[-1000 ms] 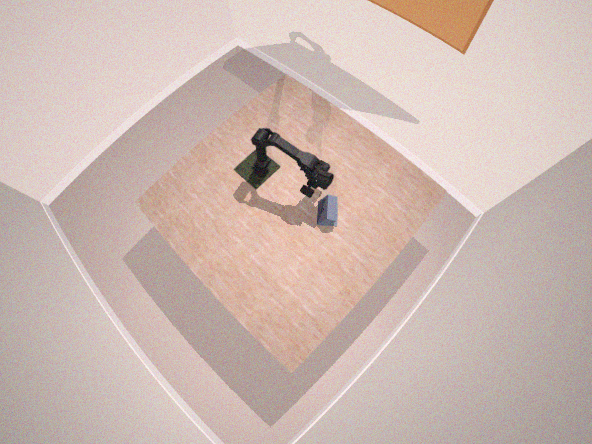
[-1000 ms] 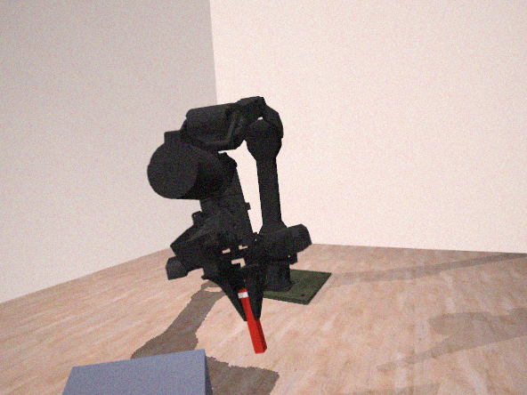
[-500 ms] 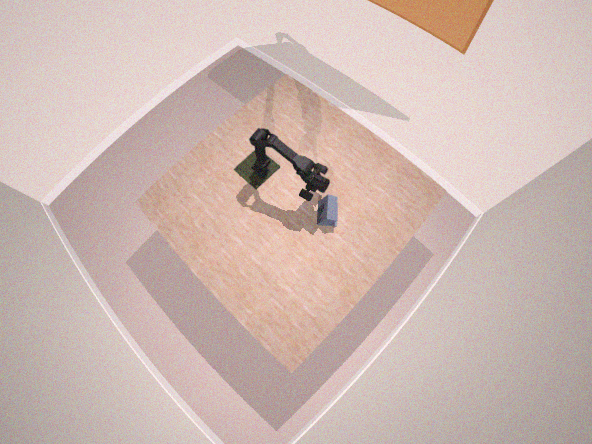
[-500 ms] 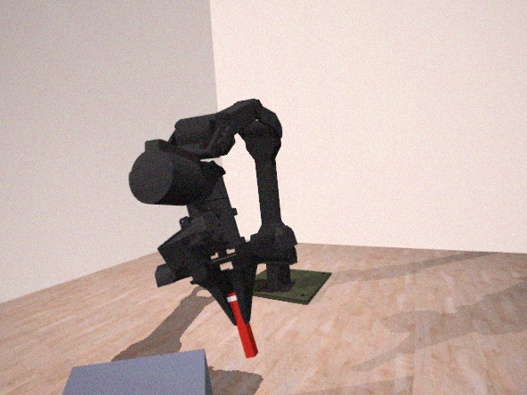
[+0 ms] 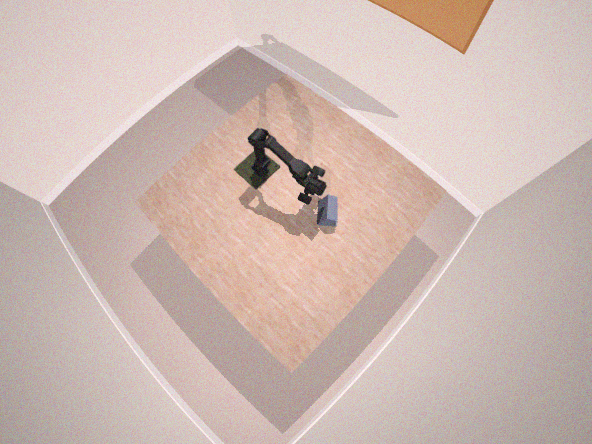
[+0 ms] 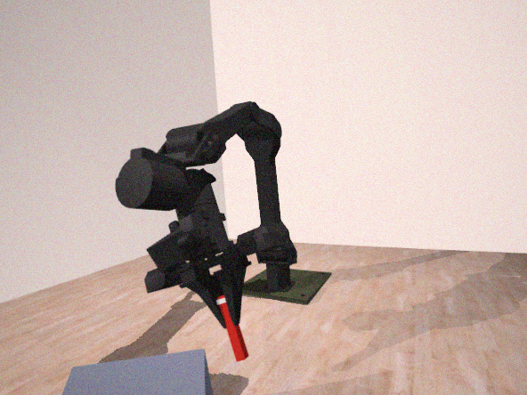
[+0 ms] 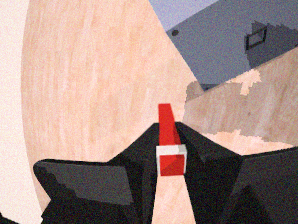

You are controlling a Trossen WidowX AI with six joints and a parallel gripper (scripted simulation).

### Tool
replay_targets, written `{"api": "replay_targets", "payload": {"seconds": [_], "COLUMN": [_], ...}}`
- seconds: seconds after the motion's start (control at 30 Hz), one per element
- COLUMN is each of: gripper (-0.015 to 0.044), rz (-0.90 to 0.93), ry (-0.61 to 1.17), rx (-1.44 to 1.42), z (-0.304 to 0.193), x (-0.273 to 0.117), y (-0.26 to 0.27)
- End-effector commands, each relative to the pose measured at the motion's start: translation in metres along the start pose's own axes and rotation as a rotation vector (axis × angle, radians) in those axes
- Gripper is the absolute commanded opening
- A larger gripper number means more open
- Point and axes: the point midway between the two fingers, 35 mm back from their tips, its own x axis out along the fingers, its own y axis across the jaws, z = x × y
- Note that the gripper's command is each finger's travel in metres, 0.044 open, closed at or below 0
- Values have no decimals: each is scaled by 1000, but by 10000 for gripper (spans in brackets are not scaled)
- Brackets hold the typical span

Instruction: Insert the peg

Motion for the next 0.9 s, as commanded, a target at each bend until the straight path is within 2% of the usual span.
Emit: {"api": "replay_targets", "payload": {"seconds": [0.0, 0.87], "gripper": [0, 0], "rz": [17, 88], "ry": [-16, -146], "rx": [-11, -90], "z": [-2, -2], "x": [0, -5], "y": [-4, -30]}}
